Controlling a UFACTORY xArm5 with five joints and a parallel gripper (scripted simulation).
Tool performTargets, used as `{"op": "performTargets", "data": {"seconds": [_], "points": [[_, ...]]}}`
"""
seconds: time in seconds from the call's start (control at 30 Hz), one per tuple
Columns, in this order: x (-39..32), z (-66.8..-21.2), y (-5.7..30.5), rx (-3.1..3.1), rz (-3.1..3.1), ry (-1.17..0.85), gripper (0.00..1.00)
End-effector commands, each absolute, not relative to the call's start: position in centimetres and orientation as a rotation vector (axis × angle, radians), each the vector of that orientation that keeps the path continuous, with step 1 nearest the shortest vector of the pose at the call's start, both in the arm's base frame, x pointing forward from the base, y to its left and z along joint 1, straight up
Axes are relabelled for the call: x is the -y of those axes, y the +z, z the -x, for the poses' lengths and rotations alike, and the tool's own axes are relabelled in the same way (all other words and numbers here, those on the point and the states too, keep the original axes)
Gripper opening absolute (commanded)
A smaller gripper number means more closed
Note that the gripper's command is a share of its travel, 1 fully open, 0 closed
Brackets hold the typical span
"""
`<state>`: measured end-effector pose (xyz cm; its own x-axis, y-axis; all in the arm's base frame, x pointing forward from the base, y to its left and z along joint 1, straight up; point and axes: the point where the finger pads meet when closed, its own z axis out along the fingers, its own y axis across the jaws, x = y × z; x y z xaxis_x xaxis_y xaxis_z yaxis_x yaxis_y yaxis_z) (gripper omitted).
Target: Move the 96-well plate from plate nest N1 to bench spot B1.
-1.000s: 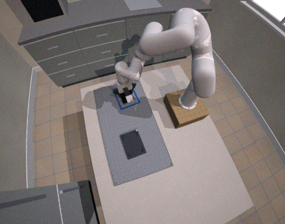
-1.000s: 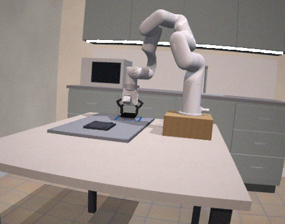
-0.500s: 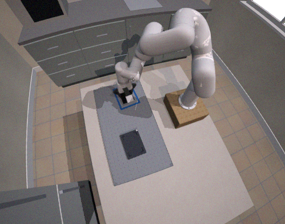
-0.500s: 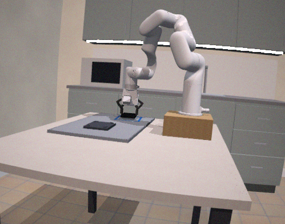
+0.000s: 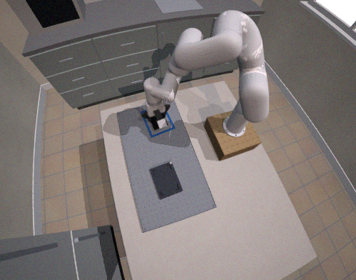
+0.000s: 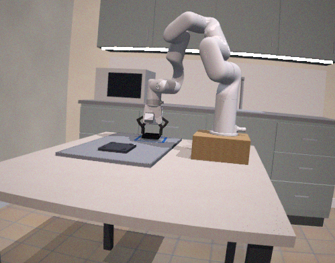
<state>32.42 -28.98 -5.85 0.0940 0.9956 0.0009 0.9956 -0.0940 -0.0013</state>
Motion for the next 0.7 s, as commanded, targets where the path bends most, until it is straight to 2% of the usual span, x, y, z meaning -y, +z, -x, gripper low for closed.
{"op": "performTargets", "data": {"seconds": [0.0,0.67], "points": [[29.08,-32.52,-5.79,2.116,2.325,0.0,0.0],[29.07,-32.52,-6.09,2.116,2.325,0.0,0.0]]}}
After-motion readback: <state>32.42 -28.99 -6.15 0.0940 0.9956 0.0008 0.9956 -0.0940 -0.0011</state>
